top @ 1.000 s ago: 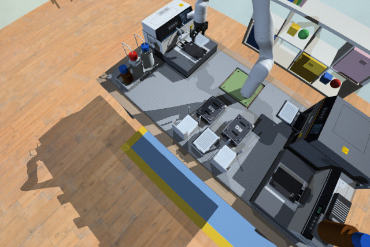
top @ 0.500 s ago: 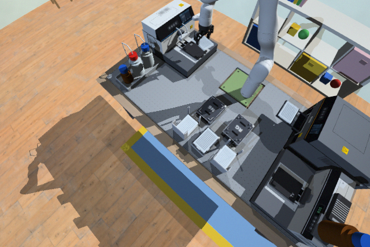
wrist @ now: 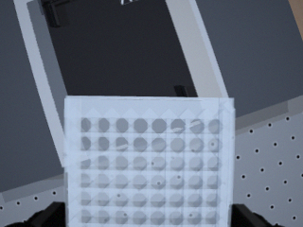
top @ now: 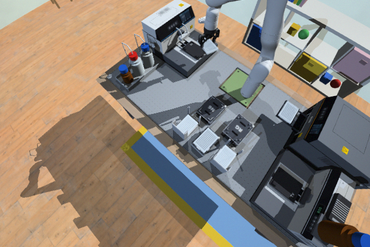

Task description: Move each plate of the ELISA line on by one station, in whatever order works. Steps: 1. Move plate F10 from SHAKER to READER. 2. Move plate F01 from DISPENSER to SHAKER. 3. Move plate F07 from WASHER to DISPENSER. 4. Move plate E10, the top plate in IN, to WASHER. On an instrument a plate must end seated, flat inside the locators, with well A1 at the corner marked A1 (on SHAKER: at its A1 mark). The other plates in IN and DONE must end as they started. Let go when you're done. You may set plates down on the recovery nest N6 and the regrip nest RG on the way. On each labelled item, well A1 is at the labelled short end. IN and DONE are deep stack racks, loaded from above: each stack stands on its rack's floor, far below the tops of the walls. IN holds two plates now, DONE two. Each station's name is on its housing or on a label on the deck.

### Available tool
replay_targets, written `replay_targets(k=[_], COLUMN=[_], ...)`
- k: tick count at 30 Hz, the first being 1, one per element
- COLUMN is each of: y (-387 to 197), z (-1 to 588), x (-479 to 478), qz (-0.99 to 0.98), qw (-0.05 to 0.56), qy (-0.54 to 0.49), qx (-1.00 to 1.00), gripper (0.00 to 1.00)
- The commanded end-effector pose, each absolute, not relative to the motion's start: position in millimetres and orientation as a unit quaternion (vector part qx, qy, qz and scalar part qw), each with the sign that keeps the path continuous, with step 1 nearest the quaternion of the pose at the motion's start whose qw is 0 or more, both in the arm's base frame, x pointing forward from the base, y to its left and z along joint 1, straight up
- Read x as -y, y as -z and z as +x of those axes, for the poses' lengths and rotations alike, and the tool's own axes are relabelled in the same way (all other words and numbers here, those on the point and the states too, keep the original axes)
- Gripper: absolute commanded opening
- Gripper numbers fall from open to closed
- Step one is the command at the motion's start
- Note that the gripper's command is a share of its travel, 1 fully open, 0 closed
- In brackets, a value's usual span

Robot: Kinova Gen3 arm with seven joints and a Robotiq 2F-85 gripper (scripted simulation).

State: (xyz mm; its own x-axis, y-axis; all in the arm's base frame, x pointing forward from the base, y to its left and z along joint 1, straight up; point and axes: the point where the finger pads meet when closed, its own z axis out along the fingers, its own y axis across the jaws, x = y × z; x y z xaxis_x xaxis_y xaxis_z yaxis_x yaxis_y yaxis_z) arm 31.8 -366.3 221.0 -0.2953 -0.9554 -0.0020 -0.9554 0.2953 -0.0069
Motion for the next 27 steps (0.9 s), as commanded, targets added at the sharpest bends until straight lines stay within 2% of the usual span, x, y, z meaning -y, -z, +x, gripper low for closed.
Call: replay_targets(k=[1, 27], y=[-221.8, -221.8], z=[32.9, 58.9], x=[355.2, 294.9], qz=[-0.583, -0.489], qw=[0.002, 0.002], qy=[0.003, 0.003], qx=[-0.813, -0.872], gripper=[0.94, 0.94])
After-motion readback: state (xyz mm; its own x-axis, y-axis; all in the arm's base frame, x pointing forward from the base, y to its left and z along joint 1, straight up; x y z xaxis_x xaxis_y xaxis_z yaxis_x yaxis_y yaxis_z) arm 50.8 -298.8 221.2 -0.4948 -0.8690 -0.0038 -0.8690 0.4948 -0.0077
